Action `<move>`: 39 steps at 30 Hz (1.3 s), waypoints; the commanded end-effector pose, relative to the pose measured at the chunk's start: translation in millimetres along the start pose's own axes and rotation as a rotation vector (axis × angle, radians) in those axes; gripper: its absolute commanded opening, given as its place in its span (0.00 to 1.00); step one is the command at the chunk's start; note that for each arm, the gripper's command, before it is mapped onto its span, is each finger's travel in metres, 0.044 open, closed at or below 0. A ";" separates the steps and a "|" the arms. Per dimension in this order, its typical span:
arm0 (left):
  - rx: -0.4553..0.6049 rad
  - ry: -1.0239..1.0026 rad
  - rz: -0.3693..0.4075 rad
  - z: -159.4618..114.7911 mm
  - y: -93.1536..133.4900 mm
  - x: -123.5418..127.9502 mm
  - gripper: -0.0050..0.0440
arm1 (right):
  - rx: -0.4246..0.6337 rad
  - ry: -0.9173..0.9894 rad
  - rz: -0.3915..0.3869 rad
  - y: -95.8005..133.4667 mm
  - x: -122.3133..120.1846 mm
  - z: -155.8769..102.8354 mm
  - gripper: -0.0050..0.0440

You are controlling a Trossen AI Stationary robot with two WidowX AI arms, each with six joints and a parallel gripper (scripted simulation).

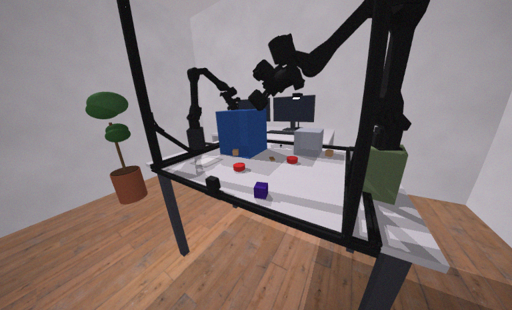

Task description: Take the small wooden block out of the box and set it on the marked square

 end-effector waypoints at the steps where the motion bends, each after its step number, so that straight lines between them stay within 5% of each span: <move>1: -0.034 -0.016 0.042 50.1 10.9 -47.7 0.92 | -0.005 -0.120 -0.006 -6.7 20.7 6.4 0.92; 8: -0.150 -0.022 0.048 97.5 35.3 -123.2 0.92 | -0.020 -0.310 -0.009 -13.2 49.2 10.6 0.92; 13: -0.184 -0.037 0.038 107.8 42.0 -153.8 0.92 | -0.024 -0.402 -0.031 -20.3 50.1 11.3 0.92; 16: -0.226 -0.068 0.011 116.4 50.6 -194.1 0.92 | -0.031 -0.512 -0.060 -29.6 49.3 11.5 0.92; 25: -0.277 -0.064 -0.086 79.1 73.2 -274.7 0.92 | 0.002 -0.702 -0.256 -75.8 53.6 -30.8 0.92; 39: -0.280 -0.058 -0.110 64.9 76.0 -286.9 0.92 | 0.010 -0.730 -0.312 -86.6 54.5 -45.7 0.92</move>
Point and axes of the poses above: on each arm, the point midway between the two fingers, 35 mm back from their tips, its own y axis back along the fingers, its own x axis across the jaws, z = x × y, the point moved 6 cm from there along y, back along the fingers, and after that the axes turned 4 degrees about -y, right-handed, at the moved point
